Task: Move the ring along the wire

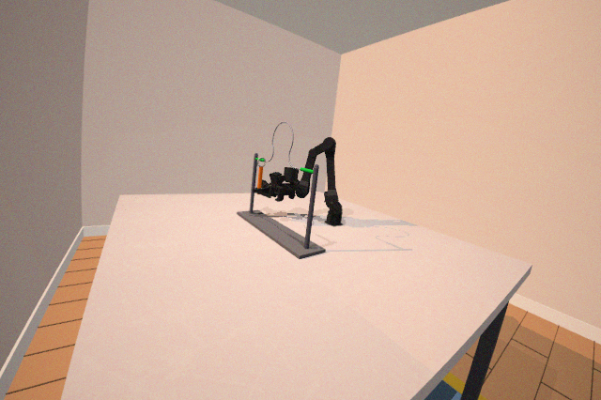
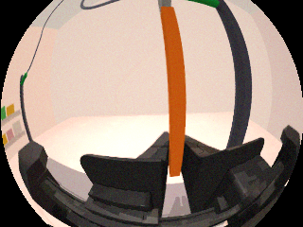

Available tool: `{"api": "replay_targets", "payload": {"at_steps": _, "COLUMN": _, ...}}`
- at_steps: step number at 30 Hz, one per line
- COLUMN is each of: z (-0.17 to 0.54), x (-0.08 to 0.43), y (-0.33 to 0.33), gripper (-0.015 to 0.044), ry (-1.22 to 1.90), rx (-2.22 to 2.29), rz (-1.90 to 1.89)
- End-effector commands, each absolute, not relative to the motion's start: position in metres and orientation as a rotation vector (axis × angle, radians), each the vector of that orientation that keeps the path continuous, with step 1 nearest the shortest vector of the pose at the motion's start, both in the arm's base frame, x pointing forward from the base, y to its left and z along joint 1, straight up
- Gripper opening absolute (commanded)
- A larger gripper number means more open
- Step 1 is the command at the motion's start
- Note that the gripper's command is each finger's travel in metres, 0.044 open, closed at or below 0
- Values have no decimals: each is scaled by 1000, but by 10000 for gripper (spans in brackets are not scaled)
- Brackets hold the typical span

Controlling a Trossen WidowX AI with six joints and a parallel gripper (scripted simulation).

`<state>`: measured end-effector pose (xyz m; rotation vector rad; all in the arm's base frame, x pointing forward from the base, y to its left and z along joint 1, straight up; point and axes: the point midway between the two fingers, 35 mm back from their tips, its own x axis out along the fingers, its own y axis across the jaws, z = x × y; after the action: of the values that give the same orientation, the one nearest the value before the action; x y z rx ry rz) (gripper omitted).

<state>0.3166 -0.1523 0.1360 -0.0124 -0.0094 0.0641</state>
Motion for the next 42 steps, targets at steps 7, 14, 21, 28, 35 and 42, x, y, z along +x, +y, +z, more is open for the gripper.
{"api": "replay_targets", "payload": {"at_steps": 7, "z": 145, "x": 317, "y": -154, "gripper": -150, "ry": -15, "rx": -15, "rz": 54}}
{"api": "replay_targets", "payload": {"at_steps": 14, "z": 145, "x": 317, "y": -154, "gripper": -150, "ry": -15, "rx": -15, "rz": 54}}
{"api": "replay_targets", "payload": {"at_steps": 21, "z": 145, "x": 317, "y": -154, "gripper": -150, "ry": -15, "rx": -15, "rz": 54}}
{"api": "replay_targets", "payload": {"at_steps": 28, "z": 145, "x": 317, "y": -152, "gripper": -150, "ry": -15, "rx": -14, "rz": 54}}
{"api": "replay_targets", "payload": {"at_steps": 35, "z": 145, "x": 317, "y": -145, "gripper": -150, "ry": -15, "rx": -14, "rz": 53}}
{"api": "replay_targets", "payload": {"at_steps": 42, "z": 145, "x": 316, "y": -138, "gripper": -150, "ry": -15, "rx": -12, "rz": 53}}
